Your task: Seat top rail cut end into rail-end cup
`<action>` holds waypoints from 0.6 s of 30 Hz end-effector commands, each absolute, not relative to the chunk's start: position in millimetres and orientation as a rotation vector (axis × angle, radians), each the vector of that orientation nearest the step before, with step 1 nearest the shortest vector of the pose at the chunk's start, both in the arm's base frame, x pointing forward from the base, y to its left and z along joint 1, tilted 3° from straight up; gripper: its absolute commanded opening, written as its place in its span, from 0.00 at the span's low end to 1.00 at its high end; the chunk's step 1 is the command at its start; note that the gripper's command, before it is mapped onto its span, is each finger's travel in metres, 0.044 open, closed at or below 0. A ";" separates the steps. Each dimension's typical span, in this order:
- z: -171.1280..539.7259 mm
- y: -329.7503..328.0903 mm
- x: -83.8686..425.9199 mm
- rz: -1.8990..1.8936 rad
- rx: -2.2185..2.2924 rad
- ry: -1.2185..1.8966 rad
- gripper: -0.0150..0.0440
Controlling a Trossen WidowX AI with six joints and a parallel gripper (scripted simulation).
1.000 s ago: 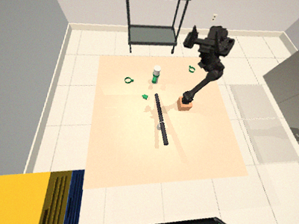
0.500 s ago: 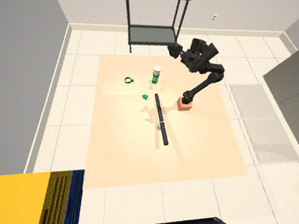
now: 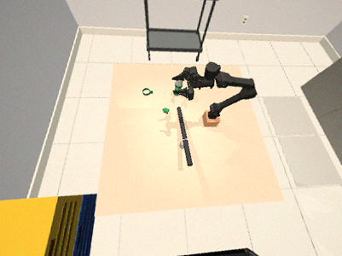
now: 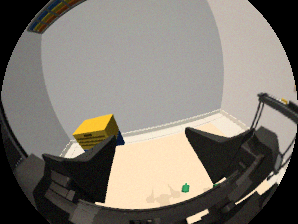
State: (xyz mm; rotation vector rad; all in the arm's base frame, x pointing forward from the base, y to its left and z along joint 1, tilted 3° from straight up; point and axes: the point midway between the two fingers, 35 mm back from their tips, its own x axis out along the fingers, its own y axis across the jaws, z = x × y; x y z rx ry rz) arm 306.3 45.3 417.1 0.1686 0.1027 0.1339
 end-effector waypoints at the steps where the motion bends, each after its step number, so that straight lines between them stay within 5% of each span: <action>1: 353.4 26.6 303.7 0.077 0.101 0.315 1.00; 12: 192.6 -12.3 238.5 0.013 0.052 0.964 1.00; 18: 184.9 -13.5 232.0 0.013 0.055 1.002 1.00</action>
